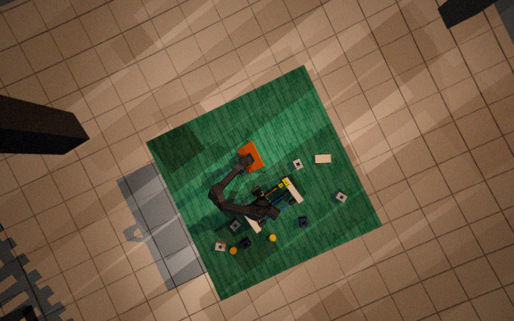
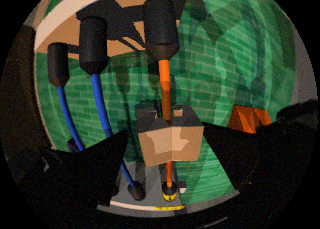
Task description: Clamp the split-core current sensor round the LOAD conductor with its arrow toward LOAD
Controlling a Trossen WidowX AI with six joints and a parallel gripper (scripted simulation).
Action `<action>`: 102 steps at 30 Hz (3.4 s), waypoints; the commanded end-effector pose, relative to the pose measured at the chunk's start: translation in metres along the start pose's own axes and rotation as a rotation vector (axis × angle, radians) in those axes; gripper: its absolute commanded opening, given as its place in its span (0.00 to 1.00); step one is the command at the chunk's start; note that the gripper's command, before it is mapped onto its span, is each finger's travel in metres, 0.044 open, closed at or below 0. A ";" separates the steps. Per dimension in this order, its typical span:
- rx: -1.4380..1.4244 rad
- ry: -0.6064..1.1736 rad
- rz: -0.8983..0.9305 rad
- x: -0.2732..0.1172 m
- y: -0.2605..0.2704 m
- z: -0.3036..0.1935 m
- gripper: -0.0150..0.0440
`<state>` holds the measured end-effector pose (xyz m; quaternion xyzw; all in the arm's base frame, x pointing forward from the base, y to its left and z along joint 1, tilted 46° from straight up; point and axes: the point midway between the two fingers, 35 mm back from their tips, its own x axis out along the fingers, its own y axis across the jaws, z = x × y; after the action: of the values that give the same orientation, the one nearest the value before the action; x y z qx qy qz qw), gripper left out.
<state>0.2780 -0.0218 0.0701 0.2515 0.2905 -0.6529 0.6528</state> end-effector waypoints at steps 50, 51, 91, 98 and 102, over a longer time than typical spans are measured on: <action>0.001 -0.001 -0.002 0.026 0.000 0.001 0.30; 0.001 -0.001 -0.002 0.026 0.000 0.001 0.25; 0.001 -0.001 -0.002 0.026 0.000 0.001 0.25; 0.001 -0.001 -0.002 0.026 0.000 0.001 0.25; -0.002 -0.001 0.015 0.025 -0.001 0.000 0.25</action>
<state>0.2768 -0.0405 0.0523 0.2507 0.2902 -0.6532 0.6529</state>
